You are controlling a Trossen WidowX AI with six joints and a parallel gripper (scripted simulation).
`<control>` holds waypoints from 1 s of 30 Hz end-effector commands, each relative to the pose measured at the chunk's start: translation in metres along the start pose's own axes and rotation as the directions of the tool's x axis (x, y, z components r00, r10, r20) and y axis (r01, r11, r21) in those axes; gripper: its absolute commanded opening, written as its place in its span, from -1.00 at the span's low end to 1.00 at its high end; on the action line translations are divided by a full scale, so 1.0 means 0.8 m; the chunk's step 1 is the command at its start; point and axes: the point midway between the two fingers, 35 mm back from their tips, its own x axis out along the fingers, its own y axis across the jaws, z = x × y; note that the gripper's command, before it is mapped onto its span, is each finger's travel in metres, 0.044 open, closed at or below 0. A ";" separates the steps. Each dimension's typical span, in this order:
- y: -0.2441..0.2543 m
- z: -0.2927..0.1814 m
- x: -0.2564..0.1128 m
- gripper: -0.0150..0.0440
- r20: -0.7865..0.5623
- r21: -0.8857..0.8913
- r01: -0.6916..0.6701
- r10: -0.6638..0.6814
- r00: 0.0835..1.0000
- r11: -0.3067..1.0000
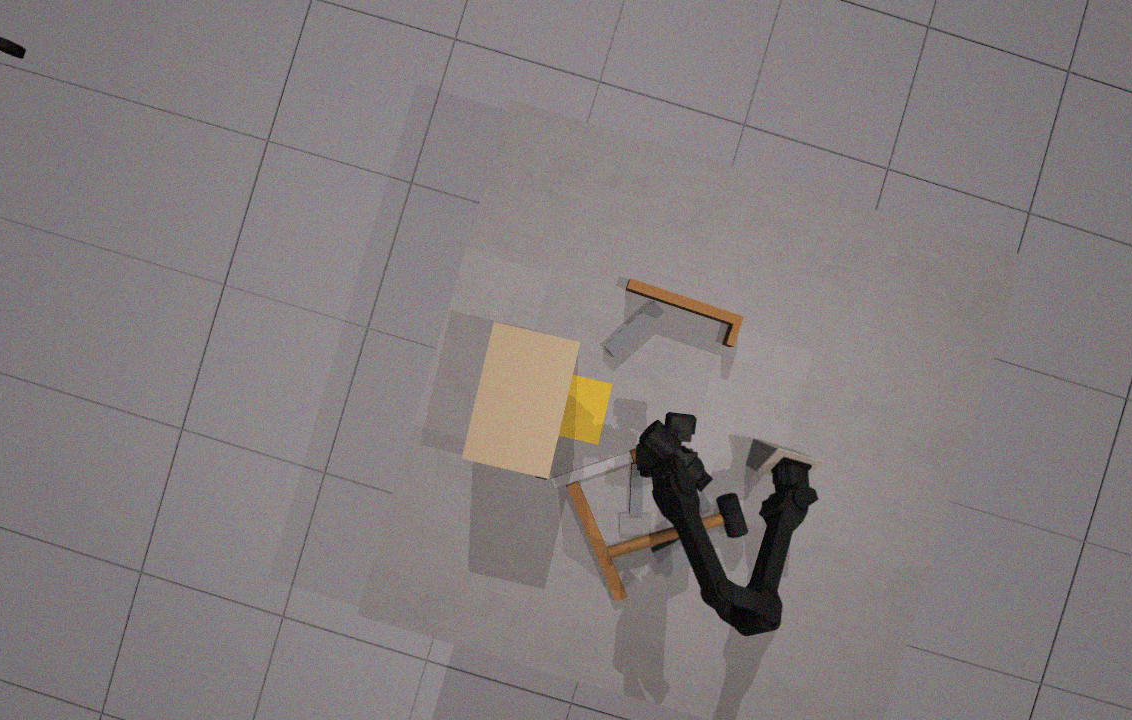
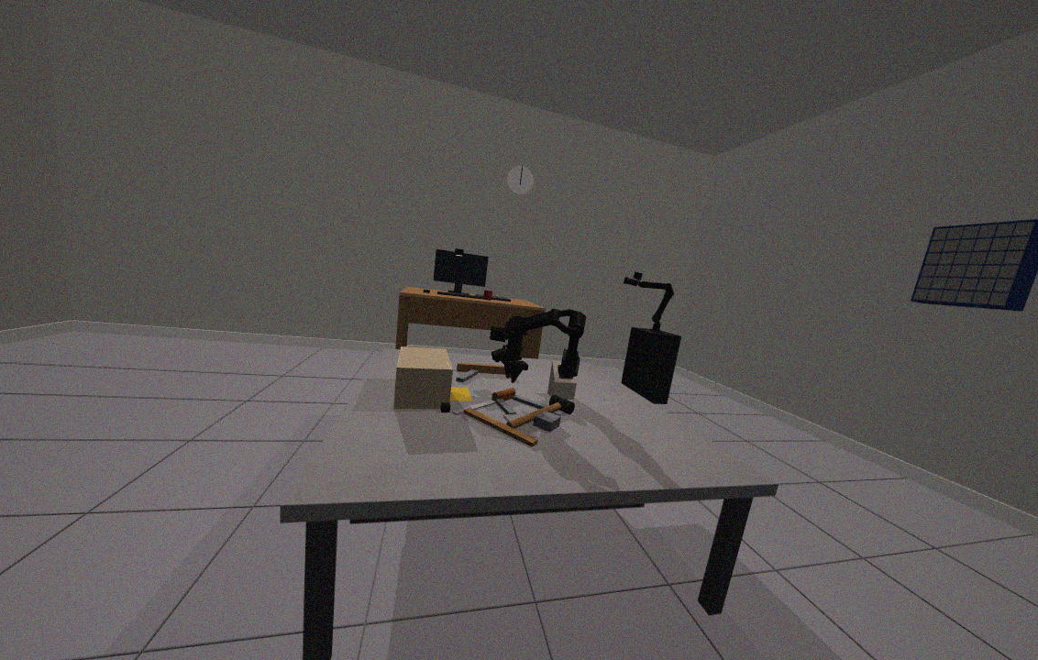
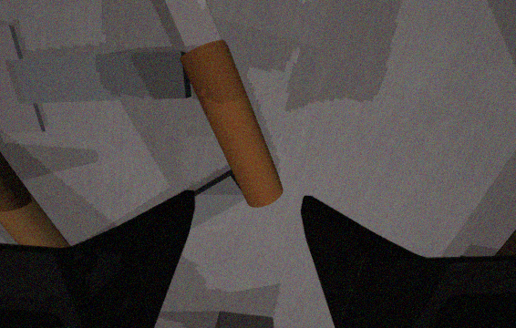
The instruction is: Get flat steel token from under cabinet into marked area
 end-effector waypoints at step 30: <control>0.000 0.000 -0.001 0.42 0.000 -0.263 0.004 -0.005 1.000 0.965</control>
